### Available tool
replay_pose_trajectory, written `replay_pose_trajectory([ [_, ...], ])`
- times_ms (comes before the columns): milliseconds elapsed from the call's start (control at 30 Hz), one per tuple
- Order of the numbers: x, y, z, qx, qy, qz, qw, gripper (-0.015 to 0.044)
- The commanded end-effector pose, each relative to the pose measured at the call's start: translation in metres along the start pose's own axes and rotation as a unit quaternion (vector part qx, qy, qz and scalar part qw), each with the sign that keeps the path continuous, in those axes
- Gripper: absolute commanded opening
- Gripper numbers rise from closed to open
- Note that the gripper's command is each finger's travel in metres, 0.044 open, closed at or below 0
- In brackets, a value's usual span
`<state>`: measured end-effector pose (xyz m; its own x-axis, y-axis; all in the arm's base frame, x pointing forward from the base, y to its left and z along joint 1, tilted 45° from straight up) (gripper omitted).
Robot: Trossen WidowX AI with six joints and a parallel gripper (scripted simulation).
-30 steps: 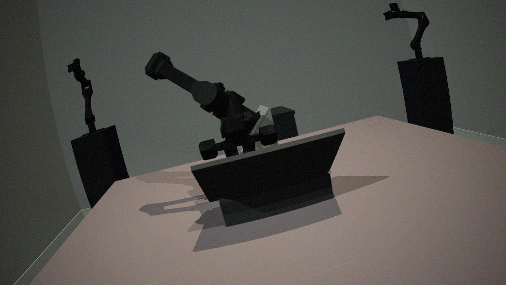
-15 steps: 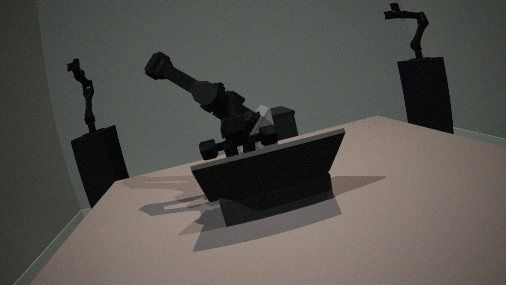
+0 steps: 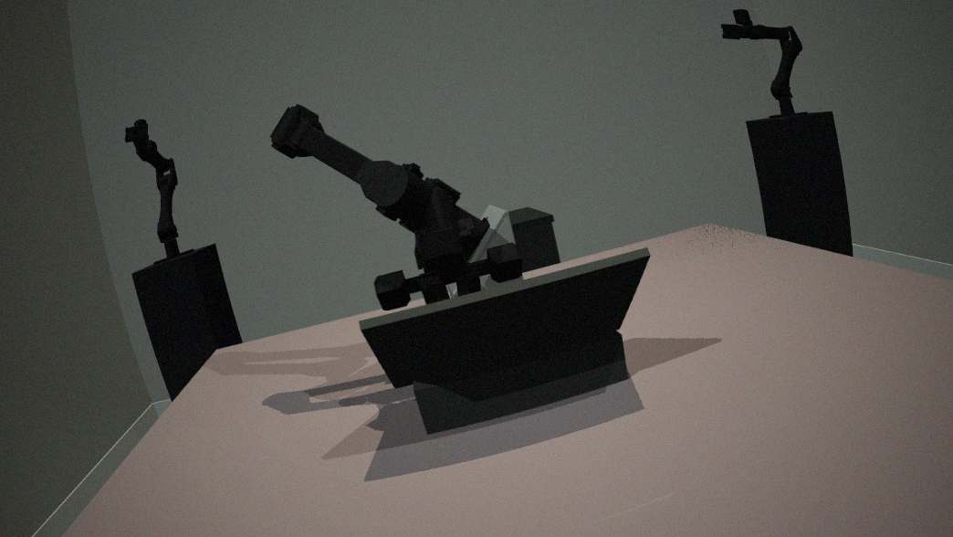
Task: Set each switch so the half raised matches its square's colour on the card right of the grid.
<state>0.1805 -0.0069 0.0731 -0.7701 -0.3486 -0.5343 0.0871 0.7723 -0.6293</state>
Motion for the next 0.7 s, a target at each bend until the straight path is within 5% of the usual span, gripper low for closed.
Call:
replay_pose_trajectory([
  [0, 0.0002, 0.0004, 0.0008, -0.002, 0.000, -0.002, 1.000, 0.0000],
  [667, 0.0002, 0.0005, 0.0035, -0.002, 0.000, -0.002, 1.000, 0.0000],
])
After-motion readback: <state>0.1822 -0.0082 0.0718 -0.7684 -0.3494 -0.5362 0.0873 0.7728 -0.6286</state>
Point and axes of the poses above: the point midway between the two fingers, 35 mm back from their tips, its own z axis out along the fingers, its own y axis across the jaws, x = y × z, the point moved 10 cm from there along -z, back along the fingers, and after that the axes turned 9 degrees about z, right-handed, at the moved point
